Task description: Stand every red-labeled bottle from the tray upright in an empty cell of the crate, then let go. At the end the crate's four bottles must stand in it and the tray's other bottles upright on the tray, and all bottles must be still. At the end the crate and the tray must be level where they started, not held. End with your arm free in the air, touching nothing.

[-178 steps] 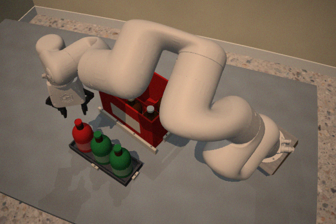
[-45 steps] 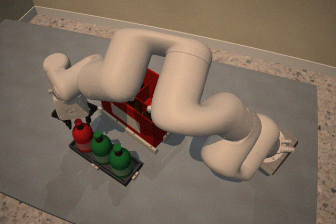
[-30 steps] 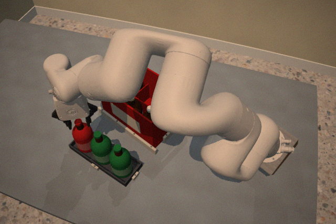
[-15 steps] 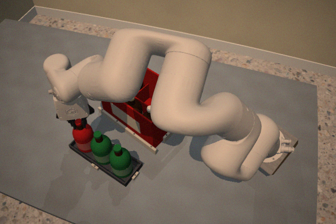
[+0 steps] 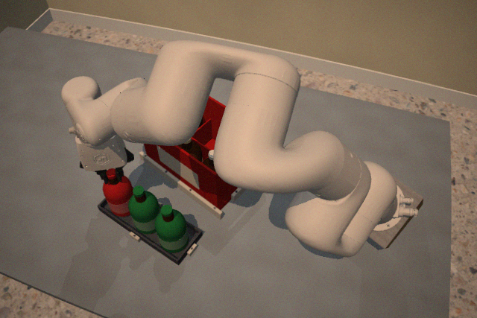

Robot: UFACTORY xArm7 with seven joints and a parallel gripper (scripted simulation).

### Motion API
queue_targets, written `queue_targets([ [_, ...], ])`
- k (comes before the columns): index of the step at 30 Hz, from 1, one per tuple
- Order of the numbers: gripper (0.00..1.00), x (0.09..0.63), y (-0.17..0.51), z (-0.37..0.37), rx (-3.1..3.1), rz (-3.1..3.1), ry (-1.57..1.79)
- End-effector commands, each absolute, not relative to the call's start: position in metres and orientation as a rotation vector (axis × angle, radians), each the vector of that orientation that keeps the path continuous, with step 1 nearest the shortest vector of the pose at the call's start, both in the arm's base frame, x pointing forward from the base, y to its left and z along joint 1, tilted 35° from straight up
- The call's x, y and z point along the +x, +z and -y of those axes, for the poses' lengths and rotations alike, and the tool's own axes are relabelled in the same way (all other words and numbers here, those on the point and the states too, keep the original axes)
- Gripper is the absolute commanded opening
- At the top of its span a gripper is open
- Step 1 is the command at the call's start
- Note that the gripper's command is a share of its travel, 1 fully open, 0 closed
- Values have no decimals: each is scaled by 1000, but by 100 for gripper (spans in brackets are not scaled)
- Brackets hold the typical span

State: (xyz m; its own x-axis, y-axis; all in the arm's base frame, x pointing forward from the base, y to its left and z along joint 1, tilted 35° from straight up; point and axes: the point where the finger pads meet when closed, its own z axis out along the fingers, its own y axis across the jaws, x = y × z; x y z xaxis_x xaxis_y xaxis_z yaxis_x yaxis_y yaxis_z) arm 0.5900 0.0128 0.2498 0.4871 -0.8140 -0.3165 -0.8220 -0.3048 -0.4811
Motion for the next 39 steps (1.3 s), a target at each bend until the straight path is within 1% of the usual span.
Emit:
queue_targets([
  [1,0,591,252,-11,-2140,-1344,11],
  [39,0,589,255,-8,-2140,-1344,11],
])
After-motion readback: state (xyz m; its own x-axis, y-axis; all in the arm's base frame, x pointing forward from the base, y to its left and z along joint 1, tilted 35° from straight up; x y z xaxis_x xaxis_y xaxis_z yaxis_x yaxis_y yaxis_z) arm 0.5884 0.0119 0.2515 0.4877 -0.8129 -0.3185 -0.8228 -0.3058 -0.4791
